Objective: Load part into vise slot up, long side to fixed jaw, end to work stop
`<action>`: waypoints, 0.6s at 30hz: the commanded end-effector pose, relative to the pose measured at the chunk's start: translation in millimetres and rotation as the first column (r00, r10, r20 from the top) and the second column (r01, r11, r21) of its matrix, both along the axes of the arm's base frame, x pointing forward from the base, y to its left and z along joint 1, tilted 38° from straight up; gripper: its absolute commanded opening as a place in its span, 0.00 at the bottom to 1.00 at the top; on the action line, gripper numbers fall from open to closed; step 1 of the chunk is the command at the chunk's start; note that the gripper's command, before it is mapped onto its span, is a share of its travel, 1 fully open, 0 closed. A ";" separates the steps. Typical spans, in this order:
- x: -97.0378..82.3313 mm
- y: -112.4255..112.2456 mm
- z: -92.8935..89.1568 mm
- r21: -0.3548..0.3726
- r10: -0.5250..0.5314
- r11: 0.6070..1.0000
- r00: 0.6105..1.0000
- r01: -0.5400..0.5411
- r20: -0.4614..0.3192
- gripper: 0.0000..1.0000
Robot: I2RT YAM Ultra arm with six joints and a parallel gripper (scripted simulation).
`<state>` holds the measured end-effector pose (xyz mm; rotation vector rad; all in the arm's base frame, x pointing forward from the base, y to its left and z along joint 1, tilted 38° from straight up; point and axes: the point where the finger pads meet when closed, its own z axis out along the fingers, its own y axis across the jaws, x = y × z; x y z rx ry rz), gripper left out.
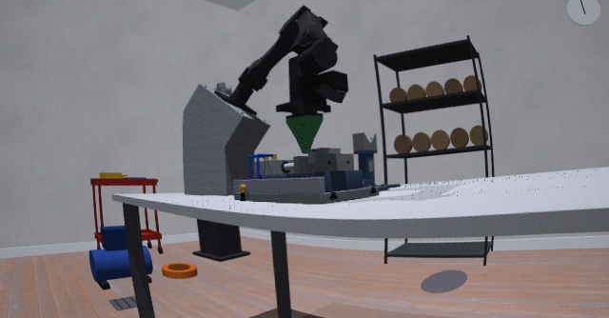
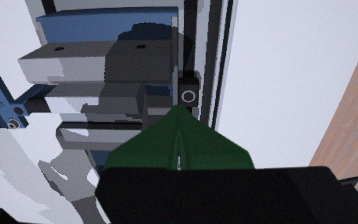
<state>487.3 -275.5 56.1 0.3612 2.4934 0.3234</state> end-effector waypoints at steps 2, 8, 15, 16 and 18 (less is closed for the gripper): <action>-3.3 -17.3 14.0 -0.017 -0.019 1.000 0.999 0.020 0.026 0.00; -4.7 -18.1 29.2 -0.030 -0.018 0.999 0.999 0.019 0.044 0.00; -11.9 -19.3 38.1 -0.031 -0.018 0.999 0.999 0.019 0.044 0.00; -13.2 -19.6 39.9 -0.031 -0.018 0.999 0.999 0.019 0.044 0.00; -16.3 -20.0 43.3 -0.031 -0.018 0.999 0.999 0.019 0.043 0.00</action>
